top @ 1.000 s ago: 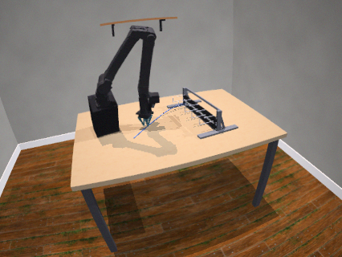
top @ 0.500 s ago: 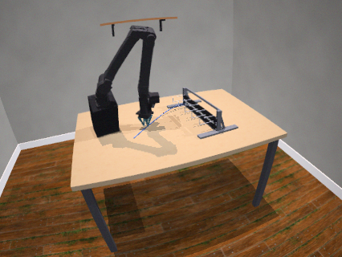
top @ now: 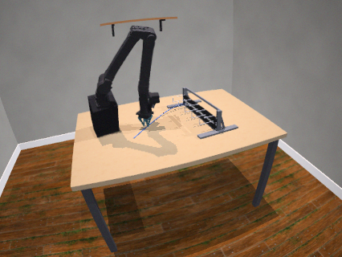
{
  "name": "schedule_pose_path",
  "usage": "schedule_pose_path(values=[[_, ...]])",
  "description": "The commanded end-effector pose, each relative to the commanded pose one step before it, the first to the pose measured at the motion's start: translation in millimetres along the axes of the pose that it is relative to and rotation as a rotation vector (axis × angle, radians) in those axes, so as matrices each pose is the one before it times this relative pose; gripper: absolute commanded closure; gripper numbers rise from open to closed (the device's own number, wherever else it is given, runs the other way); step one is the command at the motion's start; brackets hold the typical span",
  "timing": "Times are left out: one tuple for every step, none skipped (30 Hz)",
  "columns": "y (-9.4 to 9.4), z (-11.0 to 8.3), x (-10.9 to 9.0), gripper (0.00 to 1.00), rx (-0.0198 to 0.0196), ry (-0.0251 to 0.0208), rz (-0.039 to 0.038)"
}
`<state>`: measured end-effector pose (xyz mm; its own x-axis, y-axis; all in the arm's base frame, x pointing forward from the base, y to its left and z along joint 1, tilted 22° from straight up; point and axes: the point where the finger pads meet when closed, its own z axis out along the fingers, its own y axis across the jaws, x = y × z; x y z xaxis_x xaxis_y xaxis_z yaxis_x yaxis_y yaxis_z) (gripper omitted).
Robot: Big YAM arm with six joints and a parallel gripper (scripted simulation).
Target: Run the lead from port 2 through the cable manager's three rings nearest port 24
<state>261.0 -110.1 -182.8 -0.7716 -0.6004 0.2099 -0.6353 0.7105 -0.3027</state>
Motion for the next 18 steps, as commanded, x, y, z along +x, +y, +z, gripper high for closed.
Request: schedule_pose_path(values=[[-2.67, 2.31, 1.76, 0.67, -0.00076, -0.00497, 0.00655], [0.07, 0.69, -0.16, 0.67, 0.00004, -0.00005, 0.00225], [0.98, 1.18, 0.33, 0.67, -0.00239, 0.00183, -0.00232], [-0.35, 0.31, -0.30, 0.67, 0.00058, -0.00049, -0.00090], [0.12, 0.29, 0.10, 0.67, -0.00065, 0.00055, -0.00076], [-0.08, 0.28, -0.04, 0.67, 0.00035, -0.00024, 0.00026], [-1.60, -0.63, -0.80, 0.67, 0.00417, -0.00324, 0.00209], [-1.03, -0.26, -0.53, 0.67, 0.00233, -0.00183, 0.00119], [0.09, 0.66, -0.10, 0.67, -0.00061, 0.00044, -0.00022], [1.16, 1.47, 0.36, 0.67, -0.00284, 0.00216, -0.00133], [0.31, 0.47, 0.18, 0.67, -0.00079, 0.00059, -0.00051], [0.89, 0.26, 0.73, 0.67, -0.00180, 0.00143, -0.00102], [1.05, 0.23, 0.88, 0.67, -0.00192, 0.00155, -0.00107], [0.24, 0.10, 0.31, 0.67, -0.00020, 0.00021, -0.00015], [-1.28, -0.25, -0.71, 0.67, 0.00288, -0.00221, 0.00135], [-1.14, 0.14, -0.79, 0.67, 0.00282, -0.00221, 0.00133], [0.00, 0.00, 0.00, 0.67, 0.00000, 0.00000, 0.00000], [0.00, 0.00, 0.00, 0.67, 0.00000, 0.00000, 0.00000]])
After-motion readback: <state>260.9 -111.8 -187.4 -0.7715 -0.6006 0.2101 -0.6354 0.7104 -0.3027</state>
